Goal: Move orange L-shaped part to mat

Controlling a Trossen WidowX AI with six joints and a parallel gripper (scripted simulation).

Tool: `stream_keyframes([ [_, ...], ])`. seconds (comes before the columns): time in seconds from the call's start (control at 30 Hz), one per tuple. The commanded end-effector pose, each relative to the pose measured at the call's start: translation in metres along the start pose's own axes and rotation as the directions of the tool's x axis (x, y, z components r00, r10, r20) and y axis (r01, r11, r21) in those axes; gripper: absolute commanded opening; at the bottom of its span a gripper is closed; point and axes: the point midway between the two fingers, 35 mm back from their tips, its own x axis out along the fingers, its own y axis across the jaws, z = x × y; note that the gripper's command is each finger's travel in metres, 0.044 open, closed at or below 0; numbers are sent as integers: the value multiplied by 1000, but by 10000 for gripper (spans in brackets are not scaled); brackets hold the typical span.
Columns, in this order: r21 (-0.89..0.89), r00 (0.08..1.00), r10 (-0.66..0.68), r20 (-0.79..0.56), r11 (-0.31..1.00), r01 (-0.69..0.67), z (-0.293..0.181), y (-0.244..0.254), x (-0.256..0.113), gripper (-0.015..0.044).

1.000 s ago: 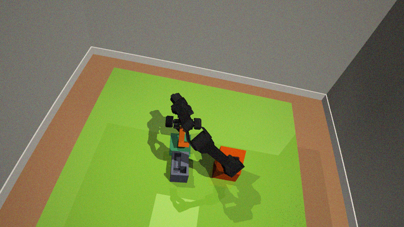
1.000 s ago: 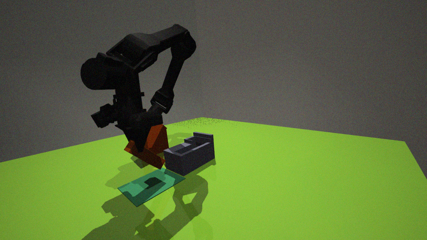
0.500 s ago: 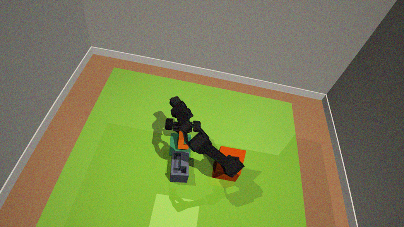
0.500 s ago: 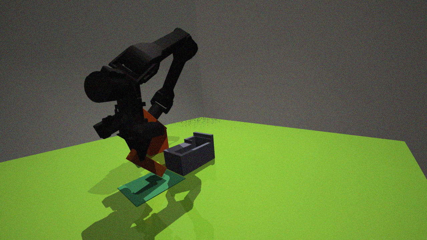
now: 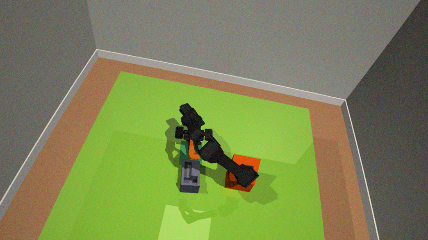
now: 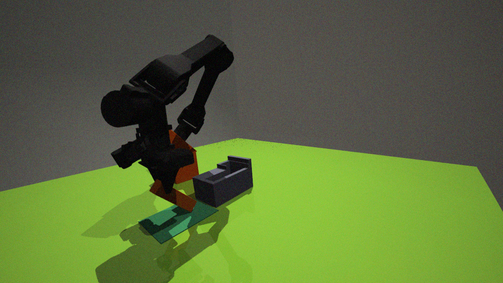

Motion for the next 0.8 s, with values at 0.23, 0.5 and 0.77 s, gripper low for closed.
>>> stream_keyframes([
  [0.23, 1, 1000, 1, 3, 1000, -1, 2, 2, -26, 341],
  [0.5, 5, 1000, 4, 3, 1000, -4, 1, 0, -87, 400],
  [0.77, 10, 1000, 18, 8, 1000, -18, 4, 0, -84, 400],
])
